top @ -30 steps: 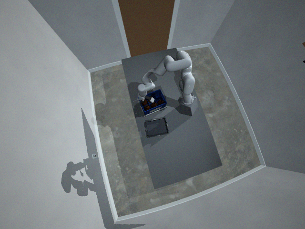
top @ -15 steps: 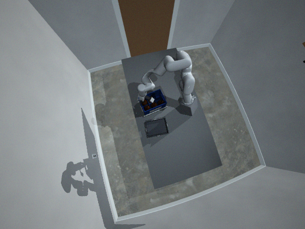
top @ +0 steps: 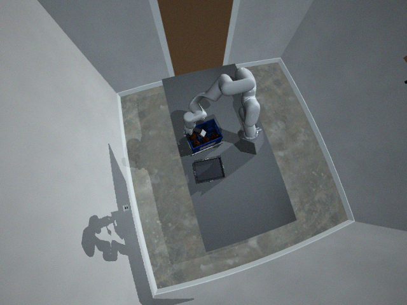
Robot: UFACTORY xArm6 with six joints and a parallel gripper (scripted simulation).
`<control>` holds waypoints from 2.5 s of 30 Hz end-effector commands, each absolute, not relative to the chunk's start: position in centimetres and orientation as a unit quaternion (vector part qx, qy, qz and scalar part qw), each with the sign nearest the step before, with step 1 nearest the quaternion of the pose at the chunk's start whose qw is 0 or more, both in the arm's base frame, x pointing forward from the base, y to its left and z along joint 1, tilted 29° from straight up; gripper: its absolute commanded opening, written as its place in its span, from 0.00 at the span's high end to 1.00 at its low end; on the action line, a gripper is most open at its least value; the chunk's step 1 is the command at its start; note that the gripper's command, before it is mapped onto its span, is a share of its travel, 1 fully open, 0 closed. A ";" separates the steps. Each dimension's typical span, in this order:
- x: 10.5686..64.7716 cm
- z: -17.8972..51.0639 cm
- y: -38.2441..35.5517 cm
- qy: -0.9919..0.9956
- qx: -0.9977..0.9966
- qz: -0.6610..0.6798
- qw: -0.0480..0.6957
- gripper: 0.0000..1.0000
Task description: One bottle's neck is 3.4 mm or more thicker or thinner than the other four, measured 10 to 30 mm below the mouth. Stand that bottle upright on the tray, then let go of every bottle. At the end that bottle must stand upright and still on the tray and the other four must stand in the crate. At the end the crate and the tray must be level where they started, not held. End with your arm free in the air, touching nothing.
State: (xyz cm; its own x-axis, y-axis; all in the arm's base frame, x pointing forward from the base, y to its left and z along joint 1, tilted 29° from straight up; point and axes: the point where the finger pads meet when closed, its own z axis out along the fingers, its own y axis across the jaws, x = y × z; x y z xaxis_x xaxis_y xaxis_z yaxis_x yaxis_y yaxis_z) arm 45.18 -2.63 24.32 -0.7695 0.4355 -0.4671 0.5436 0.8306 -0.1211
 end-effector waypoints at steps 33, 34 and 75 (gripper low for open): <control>46.0 22.5 -3.4 0.932 0.263 -0.125 0.217 0.35; 46.1 22.4 -3.4 0.932 0.263 -0.125 0.217 0.35; 46.6 20.9 -4.0 0.932 0.263 -0.125 0.217 1.00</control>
